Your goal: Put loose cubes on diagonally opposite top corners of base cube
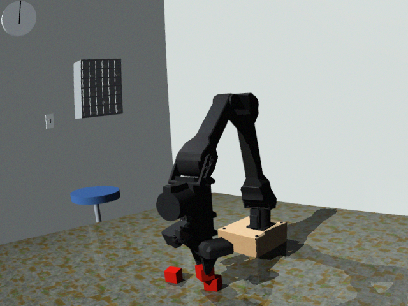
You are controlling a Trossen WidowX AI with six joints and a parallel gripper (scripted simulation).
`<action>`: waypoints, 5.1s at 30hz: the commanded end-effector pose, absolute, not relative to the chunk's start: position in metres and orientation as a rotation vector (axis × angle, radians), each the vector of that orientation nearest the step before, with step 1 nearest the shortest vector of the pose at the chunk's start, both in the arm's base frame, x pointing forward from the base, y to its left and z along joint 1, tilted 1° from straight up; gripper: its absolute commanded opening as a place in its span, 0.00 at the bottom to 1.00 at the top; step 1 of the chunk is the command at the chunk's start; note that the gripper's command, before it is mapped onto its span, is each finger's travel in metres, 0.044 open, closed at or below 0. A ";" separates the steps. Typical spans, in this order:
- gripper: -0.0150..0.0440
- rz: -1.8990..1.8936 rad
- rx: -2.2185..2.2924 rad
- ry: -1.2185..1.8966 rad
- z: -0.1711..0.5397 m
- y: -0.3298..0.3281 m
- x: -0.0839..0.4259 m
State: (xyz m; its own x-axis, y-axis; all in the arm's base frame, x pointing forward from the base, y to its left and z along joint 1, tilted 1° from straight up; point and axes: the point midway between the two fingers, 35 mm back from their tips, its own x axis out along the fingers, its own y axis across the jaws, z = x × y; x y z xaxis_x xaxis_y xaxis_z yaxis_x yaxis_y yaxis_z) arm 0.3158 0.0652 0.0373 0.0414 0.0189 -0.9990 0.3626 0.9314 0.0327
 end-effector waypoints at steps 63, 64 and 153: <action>0.70 0.287 -0.290 1.510 0.109 -0.037 0.323; 0.70 0.287 -0.290 1.510 0.109 -0.037 0.323; 0.43 0.252 -0.282 1.496 0.038 -0.041 0.334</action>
